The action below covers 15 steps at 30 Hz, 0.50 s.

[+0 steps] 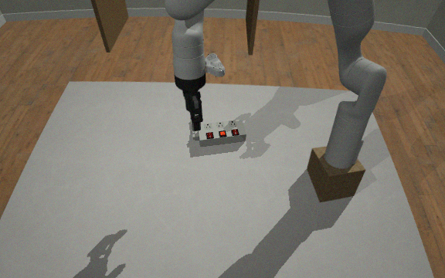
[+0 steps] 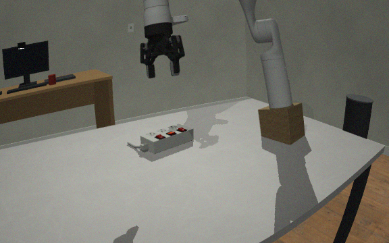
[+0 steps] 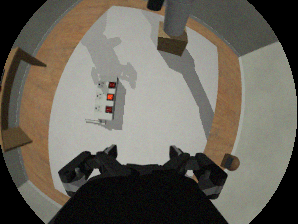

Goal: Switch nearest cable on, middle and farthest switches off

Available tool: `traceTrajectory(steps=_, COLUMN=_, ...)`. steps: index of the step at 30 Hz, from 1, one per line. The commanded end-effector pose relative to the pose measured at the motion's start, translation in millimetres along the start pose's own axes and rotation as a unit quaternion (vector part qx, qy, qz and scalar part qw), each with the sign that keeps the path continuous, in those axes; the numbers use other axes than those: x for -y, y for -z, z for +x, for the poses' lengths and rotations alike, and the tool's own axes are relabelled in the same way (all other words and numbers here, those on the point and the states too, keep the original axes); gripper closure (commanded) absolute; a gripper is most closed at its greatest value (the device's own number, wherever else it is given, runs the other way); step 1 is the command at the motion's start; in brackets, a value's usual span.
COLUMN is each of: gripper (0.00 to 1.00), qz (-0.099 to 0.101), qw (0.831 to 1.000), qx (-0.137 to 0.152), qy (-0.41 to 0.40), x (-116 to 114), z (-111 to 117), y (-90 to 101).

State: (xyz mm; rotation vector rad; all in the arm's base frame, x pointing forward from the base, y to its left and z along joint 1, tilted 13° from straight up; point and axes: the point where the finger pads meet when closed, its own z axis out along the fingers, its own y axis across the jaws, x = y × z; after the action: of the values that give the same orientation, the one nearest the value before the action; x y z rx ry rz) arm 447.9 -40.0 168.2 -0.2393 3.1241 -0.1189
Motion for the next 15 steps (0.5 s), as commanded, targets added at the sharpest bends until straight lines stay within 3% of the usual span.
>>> traceTrajectory(steps=1, gripper=0.00, qz=0.005, qw=1.000, qx=-0.002, qy=0.009, x=6, z=3, y=-6.0)
traceTrajectory(steps=15, gripper=0.00, qz=0.017, qw=0.999, qx=-0.003, qy=0.040, x=19, z=8, y=-18.6)
